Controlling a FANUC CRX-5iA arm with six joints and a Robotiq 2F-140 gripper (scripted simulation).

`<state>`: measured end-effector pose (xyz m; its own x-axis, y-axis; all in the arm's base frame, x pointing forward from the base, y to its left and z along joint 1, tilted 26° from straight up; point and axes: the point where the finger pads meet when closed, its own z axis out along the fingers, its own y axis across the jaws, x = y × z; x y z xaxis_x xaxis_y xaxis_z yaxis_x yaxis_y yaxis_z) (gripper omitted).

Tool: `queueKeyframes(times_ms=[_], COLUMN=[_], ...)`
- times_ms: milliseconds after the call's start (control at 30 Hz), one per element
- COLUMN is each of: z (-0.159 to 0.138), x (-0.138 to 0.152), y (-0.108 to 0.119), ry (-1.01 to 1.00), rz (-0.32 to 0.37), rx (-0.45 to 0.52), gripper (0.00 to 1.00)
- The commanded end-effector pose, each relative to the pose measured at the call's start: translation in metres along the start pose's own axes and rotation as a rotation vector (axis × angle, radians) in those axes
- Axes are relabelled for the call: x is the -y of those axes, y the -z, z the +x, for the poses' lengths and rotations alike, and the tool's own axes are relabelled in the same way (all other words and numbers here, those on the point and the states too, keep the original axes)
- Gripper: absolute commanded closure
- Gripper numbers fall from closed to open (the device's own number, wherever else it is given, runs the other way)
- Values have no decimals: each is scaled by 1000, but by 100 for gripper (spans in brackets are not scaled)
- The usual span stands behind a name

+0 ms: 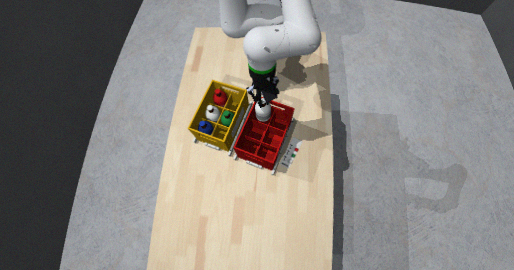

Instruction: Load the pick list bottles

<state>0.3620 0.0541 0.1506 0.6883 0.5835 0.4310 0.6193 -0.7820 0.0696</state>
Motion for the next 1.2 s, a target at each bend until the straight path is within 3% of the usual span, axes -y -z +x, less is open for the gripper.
queueKeyframes(times_ms=[0, 1167], z=[1, 1], x=[0, 0], y=[-3, -33], ry=[0, 0], rz=[-1, -1], rx=[-1, -1], gripper=[90, 90])
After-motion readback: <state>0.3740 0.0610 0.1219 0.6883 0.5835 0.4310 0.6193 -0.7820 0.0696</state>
